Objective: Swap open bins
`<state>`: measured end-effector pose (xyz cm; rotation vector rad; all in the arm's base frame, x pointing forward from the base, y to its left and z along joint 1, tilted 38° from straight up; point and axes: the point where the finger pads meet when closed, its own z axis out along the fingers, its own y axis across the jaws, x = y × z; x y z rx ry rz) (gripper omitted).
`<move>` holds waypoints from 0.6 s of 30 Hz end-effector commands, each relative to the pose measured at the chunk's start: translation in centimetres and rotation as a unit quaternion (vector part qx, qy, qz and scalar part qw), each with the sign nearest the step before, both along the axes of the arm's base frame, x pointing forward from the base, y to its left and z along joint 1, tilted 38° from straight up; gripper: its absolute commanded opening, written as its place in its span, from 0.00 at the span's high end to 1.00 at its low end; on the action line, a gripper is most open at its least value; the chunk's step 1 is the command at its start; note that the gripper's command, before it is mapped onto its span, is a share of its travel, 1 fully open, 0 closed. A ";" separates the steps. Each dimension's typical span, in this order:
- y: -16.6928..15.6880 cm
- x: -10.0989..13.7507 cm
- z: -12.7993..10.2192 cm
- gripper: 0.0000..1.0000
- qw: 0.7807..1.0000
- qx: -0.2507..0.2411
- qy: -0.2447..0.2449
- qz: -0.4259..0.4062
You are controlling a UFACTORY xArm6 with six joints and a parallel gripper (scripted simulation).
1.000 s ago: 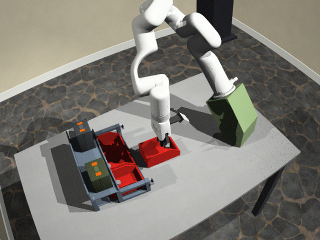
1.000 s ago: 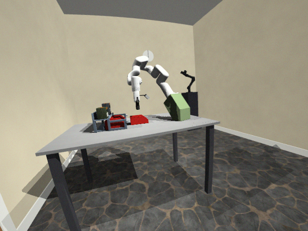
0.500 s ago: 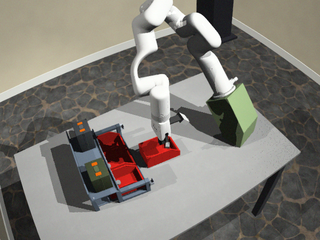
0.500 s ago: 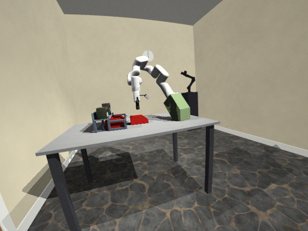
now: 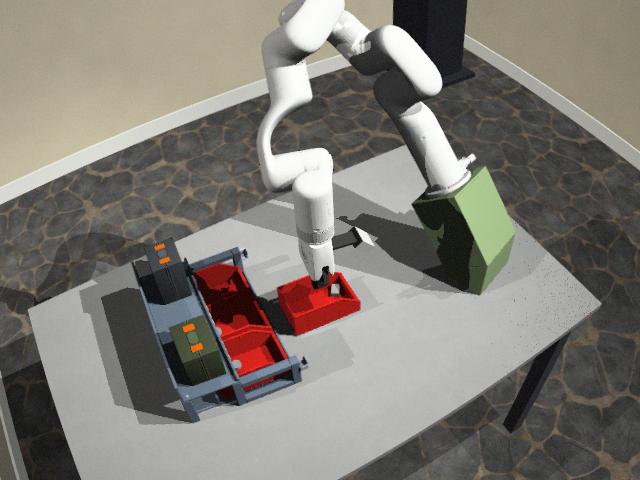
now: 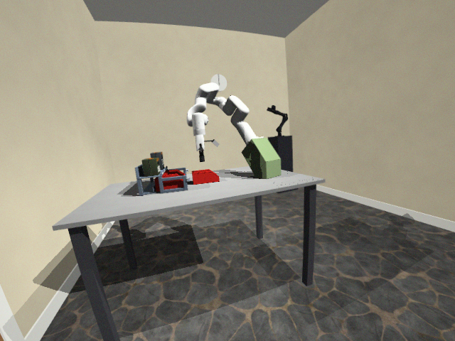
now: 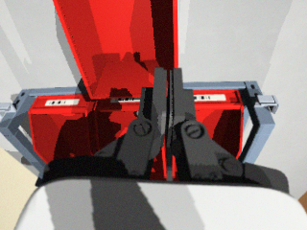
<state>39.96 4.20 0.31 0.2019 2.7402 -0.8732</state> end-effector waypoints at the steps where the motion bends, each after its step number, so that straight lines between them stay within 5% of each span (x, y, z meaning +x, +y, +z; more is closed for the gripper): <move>1: -2.9 3.6 2.5 1.00 0.990 0.032 -0.081 -0.109; 8: -5.2 5.7 4.2 1.00 0.965 0.059 -0.152 -0.208; 9: -6.5 6.6 5.1 1.00 0.942 0.074 -0.193 -0.264; 18: -12.8 10.1 9.4 1.00 0.851 0.110 -0.304 -0.414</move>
